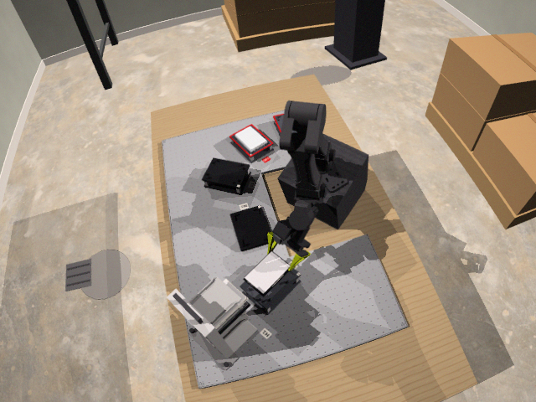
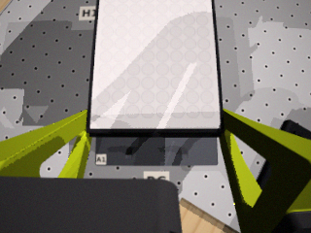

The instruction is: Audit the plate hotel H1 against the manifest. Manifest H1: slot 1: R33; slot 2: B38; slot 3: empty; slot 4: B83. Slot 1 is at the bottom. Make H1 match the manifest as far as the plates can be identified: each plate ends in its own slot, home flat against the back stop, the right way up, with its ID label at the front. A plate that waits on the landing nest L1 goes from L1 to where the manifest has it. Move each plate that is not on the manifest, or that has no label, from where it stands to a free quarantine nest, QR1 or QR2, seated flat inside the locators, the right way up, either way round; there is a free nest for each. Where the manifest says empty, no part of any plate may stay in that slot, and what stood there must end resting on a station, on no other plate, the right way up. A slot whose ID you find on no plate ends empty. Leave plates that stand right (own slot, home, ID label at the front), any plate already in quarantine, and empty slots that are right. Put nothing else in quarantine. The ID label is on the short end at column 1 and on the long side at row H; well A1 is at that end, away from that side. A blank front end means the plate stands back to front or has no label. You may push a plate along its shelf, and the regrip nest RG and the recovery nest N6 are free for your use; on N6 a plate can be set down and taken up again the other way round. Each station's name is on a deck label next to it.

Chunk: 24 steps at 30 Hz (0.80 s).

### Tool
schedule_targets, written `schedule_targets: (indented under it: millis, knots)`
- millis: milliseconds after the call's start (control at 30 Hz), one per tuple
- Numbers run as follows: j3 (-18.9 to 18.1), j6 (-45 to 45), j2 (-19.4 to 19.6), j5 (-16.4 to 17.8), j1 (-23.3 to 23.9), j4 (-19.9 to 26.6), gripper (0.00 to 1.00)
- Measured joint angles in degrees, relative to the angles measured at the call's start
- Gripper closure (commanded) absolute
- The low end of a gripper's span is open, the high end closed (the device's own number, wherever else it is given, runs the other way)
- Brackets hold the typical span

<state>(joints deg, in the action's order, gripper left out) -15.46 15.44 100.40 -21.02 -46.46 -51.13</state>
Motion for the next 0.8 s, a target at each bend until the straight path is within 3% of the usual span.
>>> schedule_targets:
  millis: [800]
  knots:
    - [0.0, -0.1, 4.8, 0.2, 0.3, -4.7, 0.14]
